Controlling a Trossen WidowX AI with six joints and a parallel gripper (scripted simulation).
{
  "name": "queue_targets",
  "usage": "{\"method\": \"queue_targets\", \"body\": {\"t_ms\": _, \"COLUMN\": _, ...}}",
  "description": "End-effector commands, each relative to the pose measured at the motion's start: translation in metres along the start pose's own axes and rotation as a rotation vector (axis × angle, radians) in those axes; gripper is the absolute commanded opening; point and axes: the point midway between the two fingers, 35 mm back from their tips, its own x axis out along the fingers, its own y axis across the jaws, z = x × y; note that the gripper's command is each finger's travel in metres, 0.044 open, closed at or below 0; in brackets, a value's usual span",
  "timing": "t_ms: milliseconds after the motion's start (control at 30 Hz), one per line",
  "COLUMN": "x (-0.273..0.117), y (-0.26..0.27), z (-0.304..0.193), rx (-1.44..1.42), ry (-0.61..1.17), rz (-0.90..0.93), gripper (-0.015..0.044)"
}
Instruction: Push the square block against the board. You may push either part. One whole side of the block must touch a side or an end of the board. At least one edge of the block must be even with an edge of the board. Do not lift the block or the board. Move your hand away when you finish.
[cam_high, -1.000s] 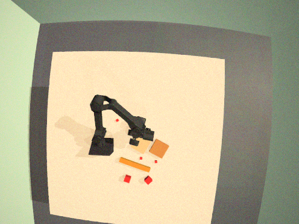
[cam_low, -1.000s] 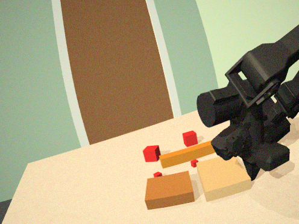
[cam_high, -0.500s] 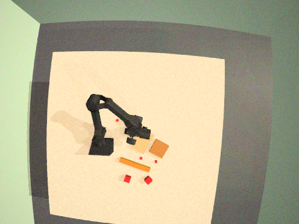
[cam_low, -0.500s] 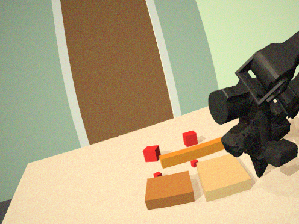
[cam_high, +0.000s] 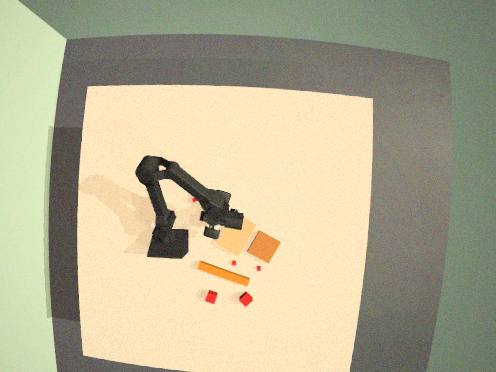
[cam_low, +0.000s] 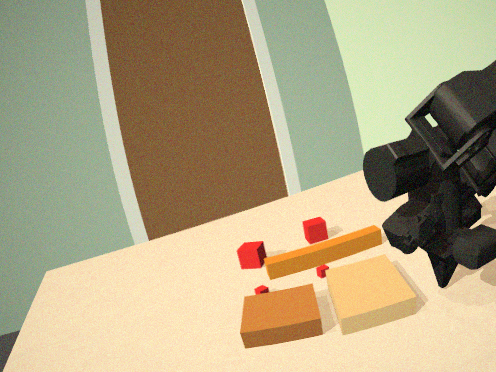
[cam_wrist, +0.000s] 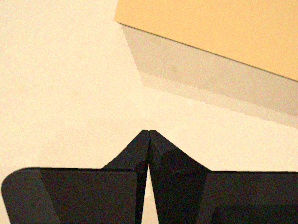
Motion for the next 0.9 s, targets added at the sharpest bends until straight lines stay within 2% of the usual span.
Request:
{"method": "queue_targets", "body": {"t_ms": 0, "x": -0.019, "y": 0.0, "z": 0.004, "rx": -0.005, "ry": -0.007, "rz": -0.003, "gripper": 0.0}}
{"method": "queue_targets", "body": {"t_ms": 67, "x": -0.044, "y": 0.0, "z": 0.002, "rx": -0.002, "ry": -0.006, "rz": 0.0, "gripper": 0.0}}
{"method": "queue_targets", "body": {"t_ms": 133, "x": -0.053, "y": 0.0, "z": 0.001, "rx": -0.001, "ry": -0.005, "rz": 0.002, "gripper": 0.0}}
{"method": "queue_targets", "body": {"t_ms": 300, "x": -0.052, "y": -0.002, "z": 0.006, "rx": -0.018, "ry": -0.018, "rz": 0.007, "gripper": 0.0}}
{"method": "queue_targets", "body": {"t_ms": 867, "x": -0.057, "y": -0.066, "z": 0.046, "rx": -0.555, "ry": -0.015, "rz": -0.03, "gripper": 0.0}}
